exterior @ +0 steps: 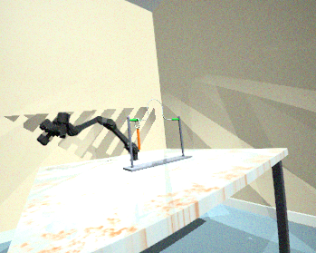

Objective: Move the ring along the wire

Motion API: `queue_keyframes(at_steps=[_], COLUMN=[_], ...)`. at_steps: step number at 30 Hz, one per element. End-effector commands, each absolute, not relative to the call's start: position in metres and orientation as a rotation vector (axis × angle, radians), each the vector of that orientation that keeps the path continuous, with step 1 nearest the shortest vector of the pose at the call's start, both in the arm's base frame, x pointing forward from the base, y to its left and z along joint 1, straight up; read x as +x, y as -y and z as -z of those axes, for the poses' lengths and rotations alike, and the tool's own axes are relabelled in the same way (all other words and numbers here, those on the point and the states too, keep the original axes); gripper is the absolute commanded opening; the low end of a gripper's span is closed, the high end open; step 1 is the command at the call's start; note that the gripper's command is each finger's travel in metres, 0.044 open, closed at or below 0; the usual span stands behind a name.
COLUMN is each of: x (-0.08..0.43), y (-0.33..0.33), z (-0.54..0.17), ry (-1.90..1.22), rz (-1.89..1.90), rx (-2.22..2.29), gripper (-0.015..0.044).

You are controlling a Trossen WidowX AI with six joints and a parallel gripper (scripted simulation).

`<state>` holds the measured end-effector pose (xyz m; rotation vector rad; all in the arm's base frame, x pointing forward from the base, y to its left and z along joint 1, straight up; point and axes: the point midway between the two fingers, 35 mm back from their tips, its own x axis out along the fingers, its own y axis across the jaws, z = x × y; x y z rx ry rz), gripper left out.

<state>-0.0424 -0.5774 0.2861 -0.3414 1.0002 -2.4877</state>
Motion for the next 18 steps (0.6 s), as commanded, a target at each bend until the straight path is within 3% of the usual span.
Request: queue_keyframes(at_steps=[1, 9, 18], x=[-0.042, -0.001, 0.052], y=[0.577, 0.568, 0.539], z=[-0.287, -0.301, -0.302], ry=[-0.997, -0.875, -0.734], rz=[2.482, 2.239, 1.923], rx=[-0.345, -0.453, -0.513], gripper=[0.0374, 0.0164, 0.0160])
